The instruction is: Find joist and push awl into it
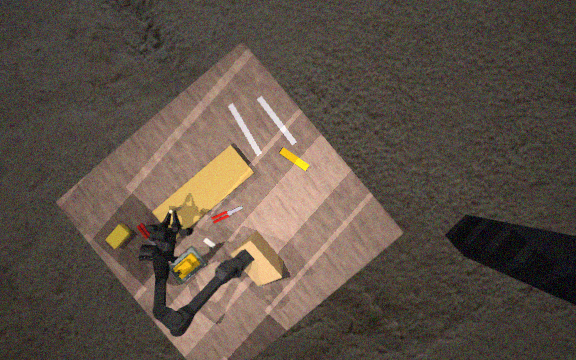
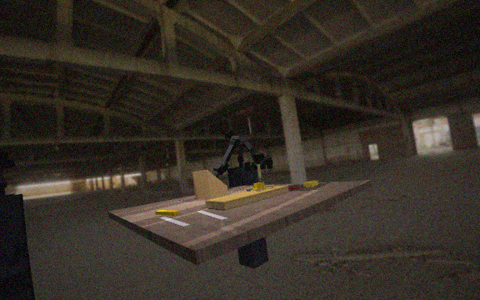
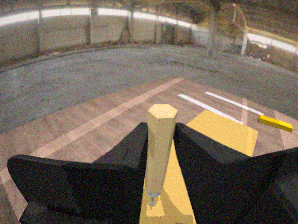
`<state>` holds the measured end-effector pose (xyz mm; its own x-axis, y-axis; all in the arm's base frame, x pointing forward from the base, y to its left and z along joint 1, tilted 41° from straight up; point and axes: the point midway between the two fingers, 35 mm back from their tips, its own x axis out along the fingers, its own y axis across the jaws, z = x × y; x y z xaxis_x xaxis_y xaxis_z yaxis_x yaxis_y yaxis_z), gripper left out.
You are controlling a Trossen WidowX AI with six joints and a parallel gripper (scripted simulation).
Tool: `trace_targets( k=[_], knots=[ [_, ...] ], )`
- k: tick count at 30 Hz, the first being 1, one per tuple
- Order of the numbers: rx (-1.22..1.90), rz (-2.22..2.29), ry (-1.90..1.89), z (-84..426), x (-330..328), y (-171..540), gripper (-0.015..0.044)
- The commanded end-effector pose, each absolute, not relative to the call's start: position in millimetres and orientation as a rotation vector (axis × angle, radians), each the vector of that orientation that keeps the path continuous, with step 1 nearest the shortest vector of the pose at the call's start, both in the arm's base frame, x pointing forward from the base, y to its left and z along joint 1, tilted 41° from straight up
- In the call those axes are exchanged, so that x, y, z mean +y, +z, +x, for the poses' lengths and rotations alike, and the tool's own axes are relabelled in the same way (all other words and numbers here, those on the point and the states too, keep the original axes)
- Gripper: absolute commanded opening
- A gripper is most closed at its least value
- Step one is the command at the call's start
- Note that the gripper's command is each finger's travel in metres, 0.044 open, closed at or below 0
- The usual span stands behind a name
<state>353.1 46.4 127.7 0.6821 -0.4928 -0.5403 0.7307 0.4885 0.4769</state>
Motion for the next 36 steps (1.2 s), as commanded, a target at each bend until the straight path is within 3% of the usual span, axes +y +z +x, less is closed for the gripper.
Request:
trace_targets(
  k=[1, 36],
  knots=[
    [0.343, 0.75, -0.768, 353.8, 47.9, 126.1, 0.0],
    [0.344, 0.751, -0.768, 355.2, 73.4, 97.3, 0.0]
  ],
)
